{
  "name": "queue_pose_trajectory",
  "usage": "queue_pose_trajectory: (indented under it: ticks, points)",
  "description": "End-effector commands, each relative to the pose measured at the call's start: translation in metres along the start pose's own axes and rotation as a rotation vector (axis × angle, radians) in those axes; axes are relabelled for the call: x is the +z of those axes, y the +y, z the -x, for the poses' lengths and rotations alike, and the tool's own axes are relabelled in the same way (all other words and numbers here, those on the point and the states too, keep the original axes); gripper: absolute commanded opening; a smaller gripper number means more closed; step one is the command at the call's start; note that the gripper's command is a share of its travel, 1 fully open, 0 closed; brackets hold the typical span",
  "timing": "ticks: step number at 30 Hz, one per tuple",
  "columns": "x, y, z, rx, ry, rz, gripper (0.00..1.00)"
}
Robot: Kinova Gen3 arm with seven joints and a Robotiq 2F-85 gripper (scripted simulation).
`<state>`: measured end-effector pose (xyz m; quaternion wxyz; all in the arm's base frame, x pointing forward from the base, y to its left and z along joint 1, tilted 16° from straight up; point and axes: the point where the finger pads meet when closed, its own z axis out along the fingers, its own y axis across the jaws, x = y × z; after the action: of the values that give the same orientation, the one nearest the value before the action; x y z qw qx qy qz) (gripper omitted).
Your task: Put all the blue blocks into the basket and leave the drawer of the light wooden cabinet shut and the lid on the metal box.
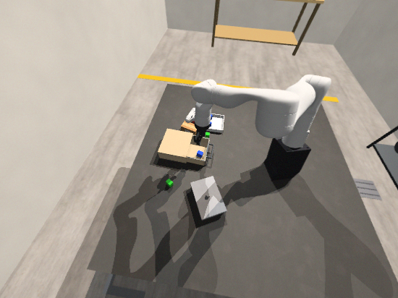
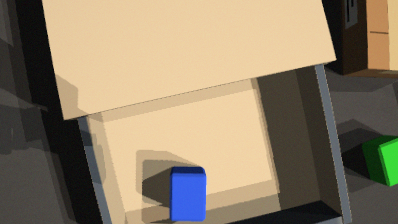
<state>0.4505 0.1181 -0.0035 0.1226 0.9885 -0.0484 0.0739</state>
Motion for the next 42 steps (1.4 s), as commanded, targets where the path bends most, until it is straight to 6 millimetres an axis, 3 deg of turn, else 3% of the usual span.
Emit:
queue_pose_trajectory:
  ticks: [1, 21, 34, 42]
  points:
    - [-0.001, 0.000, 0.000, 0.000, 0.001, -0.001, 0.64]
    - [0.006, 0.000, 0.000, -0.001, -0.001, 0.000, 0.64]
    - [0.031, 0.000, 0.000, -0.001, -0.001, 0.000, 0.64]
    - [0.057, 0.000, 0.000, -0.001, -0.001, 0.000, 0.64]
